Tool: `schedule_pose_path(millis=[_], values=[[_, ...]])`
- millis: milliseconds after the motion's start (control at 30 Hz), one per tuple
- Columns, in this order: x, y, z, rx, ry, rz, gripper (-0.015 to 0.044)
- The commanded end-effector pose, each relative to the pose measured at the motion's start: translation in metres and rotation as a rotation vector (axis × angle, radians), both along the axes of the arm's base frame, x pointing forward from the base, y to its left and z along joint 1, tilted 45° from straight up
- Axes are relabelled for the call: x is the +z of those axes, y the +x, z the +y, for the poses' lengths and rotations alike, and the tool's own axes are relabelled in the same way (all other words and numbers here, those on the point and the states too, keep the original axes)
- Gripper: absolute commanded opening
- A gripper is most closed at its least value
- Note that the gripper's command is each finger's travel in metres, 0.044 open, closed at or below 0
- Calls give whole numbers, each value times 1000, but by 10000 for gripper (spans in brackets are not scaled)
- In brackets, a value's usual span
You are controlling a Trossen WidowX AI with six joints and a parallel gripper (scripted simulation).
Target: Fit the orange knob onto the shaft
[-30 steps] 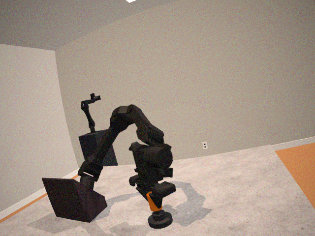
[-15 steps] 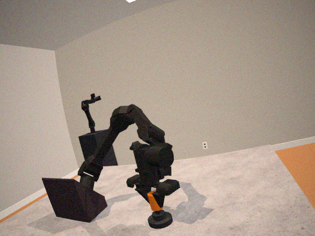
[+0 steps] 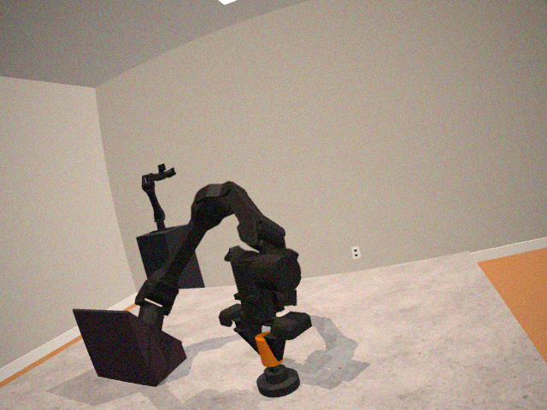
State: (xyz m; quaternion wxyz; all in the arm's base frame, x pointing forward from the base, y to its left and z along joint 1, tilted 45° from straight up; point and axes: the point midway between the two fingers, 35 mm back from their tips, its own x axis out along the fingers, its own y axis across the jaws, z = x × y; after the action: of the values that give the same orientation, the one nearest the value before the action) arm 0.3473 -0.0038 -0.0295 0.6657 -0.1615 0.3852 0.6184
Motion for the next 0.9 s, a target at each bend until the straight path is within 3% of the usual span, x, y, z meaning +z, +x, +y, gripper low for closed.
schedule_pose_path(millis=[0,700,867], values=[[0,-2,-2,-1,-1,-3,0],[2,2,-2,-1,-1,-3,0],[2,3,-2,89,7,-91,0]])
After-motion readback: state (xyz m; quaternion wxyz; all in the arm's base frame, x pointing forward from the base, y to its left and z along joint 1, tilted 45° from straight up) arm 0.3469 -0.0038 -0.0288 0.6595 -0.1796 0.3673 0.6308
